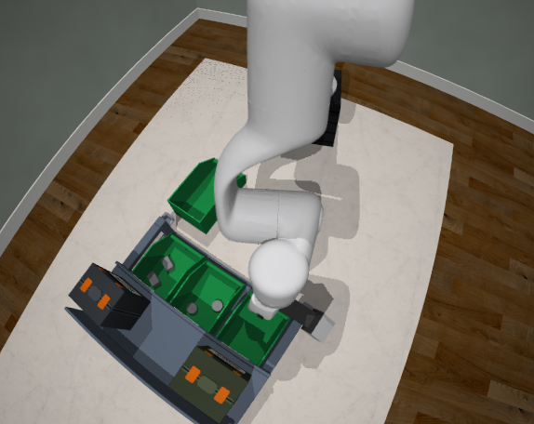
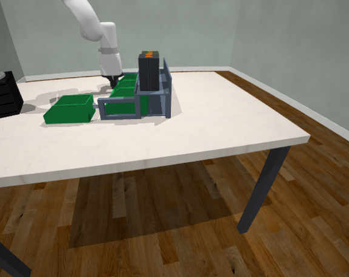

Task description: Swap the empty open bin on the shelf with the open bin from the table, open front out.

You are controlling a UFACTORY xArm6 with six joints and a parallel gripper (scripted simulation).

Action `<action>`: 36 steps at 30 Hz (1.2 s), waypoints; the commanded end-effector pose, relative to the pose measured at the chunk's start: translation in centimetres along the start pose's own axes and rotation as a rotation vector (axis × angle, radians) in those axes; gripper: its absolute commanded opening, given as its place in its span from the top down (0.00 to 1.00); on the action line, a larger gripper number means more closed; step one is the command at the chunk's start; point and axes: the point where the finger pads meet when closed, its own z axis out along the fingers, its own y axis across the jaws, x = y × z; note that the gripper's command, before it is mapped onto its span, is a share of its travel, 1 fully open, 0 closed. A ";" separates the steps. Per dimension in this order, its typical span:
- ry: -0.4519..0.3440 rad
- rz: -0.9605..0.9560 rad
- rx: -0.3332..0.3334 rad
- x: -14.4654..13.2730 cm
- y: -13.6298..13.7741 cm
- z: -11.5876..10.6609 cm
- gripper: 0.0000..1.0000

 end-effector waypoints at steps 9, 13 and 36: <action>0.002 0.000 -0.004 0.1 0.2 -0.2 1.00; 0.002 0.000 -0.004 0.1 0.2 -0.2 1.00; 0.002 0.000 -0.004 0.1 -1.7 -2.0 1.00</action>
